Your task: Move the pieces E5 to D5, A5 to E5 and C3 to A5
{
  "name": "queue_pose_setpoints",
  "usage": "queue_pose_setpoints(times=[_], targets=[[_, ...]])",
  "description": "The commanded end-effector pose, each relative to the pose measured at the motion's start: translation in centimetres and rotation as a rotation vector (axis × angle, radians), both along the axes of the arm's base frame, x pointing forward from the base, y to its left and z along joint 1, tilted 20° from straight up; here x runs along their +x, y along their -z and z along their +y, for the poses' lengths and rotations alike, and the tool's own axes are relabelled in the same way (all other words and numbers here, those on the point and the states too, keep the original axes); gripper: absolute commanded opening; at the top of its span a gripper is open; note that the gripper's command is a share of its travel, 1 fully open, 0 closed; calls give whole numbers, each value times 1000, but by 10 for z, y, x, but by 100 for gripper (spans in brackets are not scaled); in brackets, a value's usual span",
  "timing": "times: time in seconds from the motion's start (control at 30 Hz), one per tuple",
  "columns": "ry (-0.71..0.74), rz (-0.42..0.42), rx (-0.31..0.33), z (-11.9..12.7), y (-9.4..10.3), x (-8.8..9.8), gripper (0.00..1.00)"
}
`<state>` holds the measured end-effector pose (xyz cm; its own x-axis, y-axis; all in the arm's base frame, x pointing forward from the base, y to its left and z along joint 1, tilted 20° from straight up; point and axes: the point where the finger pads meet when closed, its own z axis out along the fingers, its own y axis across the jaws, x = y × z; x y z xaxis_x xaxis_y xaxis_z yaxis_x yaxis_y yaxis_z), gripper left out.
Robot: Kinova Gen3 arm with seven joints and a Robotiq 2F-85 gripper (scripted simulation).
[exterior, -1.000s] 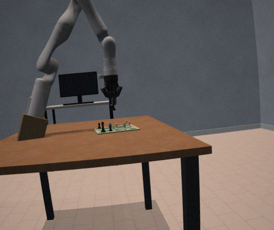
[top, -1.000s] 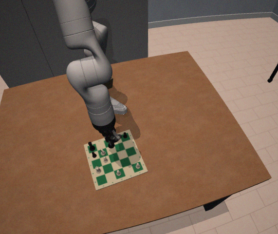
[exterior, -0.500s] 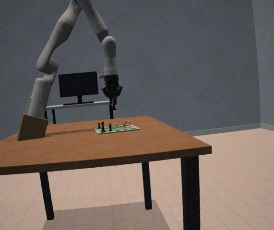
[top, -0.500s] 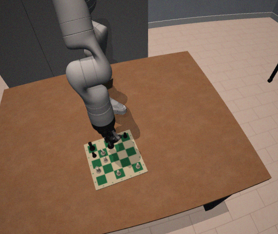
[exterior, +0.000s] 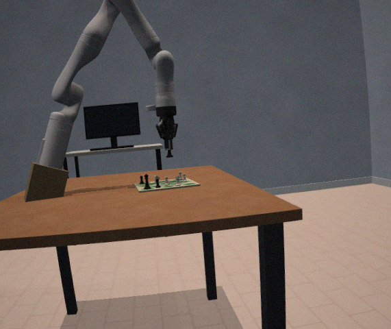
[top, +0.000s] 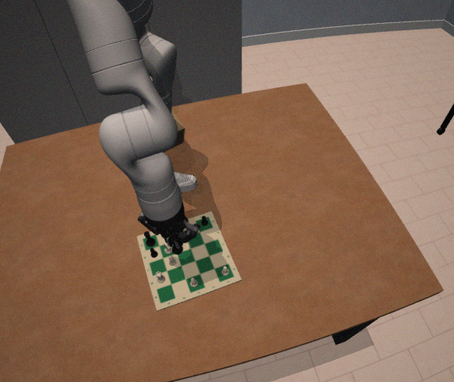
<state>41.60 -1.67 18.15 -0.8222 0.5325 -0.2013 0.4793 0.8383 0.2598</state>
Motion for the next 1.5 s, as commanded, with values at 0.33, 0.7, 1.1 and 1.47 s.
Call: queue_pose_setpoints(times=[0.33,0.7,1.1,1.47], targets=[[-344,-46,-107,-29,-5,33,0],[-565,-81,-185,-49,-11,52,0],[-629,-91,-209,-56,-13,57,0],[-629,-91,-209,-56,-13,57,0]])
